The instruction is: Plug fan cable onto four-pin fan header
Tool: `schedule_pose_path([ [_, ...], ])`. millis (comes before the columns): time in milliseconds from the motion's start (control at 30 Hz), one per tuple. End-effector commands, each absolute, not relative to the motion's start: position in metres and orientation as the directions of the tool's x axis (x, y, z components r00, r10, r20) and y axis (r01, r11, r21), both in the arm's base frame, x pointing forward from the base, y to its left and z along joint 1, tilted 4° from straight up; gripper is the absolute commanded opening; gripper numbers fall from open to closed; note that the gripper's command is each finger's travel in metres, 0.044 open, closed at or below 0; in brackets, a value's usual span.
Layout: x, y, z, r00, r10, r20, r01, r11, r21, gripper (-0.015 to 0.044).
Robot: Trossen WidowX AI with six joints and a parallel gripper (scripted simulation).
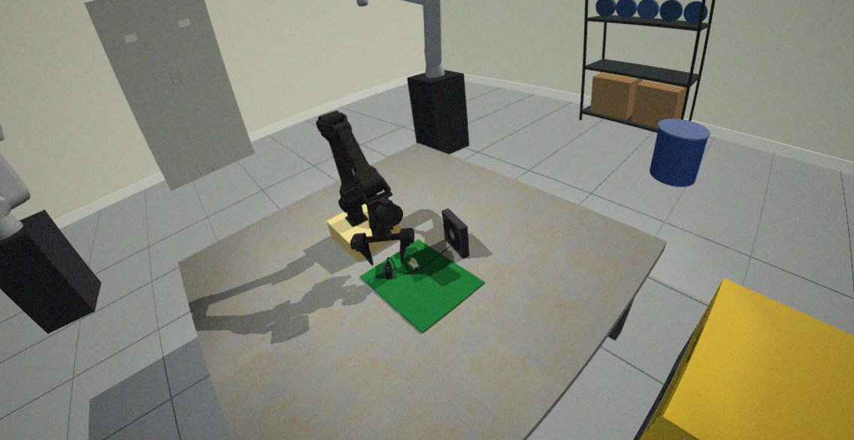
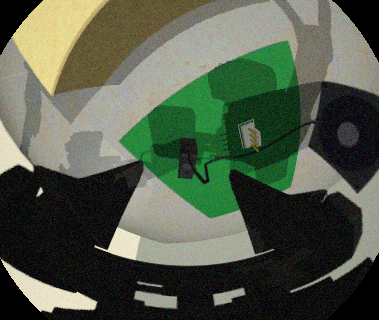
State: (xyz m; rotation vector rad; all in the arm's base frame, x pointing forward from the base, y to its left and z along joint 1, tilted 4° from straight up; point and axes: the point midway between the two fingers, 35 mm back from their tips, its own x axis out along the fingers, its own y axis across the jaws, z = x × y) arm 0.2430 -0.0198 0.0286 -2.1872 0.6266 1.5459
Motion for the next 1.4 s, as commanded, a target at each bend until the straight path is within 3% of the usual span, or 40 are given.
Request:
schedule_pose_path([
  [0,0.242,-0.019,0.021,0.289,-0.13,-0.949,-0.559,-0.827,-0.057,0.044],
  [433,0.243,-0.019,0.005,0.288,-0.13,-0.949,-0.559,-0.827,-0.057,0.044],
  [800,0.243,-0.02,0.007,0.29,-0.134,-0.948,-0.562,-0.825,-0.055,0.0151],
  [1300,0.243,-0.02,0.007,0.29,-0.134,-0.948,-0.562,-0.825,-0.055,0.0051],
  [1367,0.244,-0.02,0.009,0.29,-0.134,-0.948,-0.562,-0.825,-0.055,0.0],
])
